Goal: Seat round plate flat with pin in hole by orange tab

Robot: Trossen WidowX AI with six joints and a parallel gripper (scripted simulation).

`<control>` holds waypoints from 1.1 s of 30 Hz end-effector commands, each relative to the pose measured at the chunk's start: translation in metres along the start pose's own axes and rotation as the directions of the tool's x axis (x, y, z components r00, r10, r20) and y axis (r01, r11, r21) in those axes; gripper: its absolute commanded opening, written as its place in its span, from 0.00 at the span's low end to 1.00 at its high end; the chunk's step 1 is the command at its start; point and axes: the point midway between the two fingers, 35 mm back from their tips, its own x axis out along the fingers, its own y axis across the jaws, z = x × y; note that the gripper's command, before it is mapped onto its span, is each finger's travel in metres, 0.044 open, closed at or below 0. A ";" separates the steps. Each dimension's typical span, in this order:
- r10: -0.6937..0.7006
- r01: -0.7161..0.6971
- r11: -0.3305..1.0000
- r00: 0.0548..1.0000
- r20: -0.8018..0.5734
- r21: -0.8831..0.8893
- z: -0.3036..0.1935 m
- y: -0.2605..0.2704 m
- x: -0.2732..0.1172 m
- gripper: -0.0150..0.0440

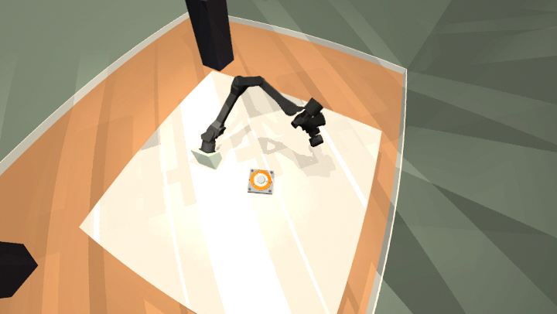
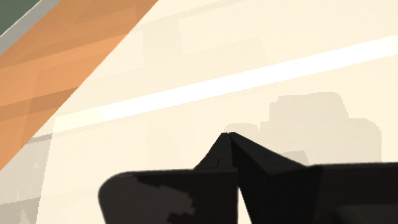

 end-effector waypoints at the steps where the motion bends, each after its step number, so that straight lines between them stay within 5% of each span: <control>1: -0.147 0.155 0.983 0.985 -0.089 0.096 -0.035 -0.065 -0.019 0.25; 10: -0.264 0.358 0.900 0.902 -0.342 0.249 -0.121 -0.142 -0.068 0.25; 18: -0.185 0.452 0.809 0.804 -0.565 0.377 -0.201 -0.164 -0.121 0.25; 33: -0.126 0.462 0.781 0.775 -0.619 0.421 -0.227 -0.157 -0.130 0.25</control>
